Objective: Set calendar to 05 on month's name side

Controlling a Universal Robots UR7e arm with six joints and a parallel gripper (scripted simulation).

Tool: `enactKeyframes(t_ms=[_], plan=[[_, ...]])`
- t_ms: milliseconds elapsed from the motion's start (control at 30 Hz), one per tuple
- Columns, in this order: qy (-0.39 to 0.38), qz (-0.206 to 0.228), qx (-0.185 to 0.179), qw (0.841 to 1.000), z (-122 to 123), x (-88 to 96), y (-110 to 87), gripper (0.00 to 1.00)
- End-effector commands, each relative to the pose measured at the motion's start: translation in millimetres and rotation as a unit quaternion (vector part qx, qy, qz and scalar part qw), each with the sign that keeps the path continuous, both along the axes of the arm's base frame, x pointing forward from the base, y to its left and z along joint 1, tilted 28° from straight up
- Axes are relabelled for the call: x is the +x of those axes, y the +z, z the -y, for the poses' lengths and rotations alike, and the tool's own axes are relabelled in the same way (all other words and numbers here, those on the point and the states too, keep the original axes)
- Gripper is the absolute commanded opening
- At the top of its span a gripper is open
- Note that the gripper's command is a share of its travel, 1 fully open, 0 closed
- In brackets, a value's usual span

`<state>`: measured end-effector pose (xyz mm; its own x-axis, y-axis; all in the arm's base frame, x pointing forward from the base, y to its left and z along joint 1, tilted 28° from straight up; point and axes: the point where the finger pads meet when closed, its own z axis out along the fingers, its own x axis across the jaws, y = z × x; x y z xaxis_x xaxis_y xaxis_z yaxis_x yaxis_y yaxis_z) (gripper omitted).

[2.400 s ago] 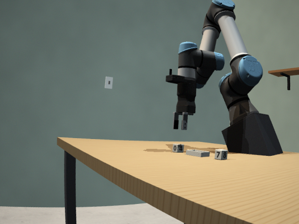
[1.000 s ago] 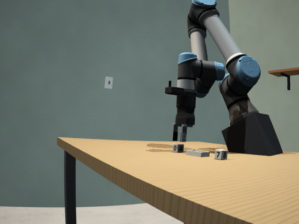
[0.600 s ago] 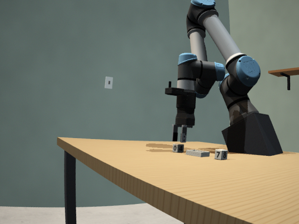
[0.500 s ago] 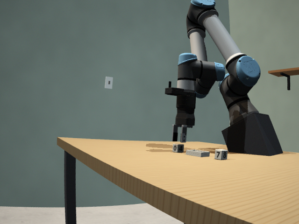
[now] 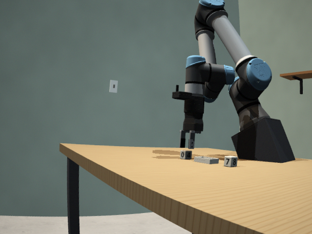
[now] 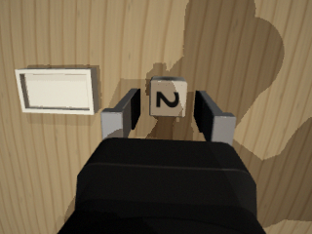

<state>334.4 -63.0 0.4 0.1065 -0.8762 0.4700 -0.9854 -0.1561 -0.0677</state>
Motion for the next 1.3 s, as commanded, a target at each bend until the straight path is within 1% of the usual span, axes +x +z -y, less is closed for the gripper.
enactKeyframes(t_ms=[0,700,1100,1267], plan=[[0.000,0.000,0.000,1.000,0,0.2,0.2,0.90],[0.000,0.000,0.000,1.000,2,0.7,-3.0,0.90],[0.000,0.000,0.000,1.000,11,3.4,-20.6,0.90],[0.000,0.000,0.000,1.000,12,3.9,-23.7,0.90]])
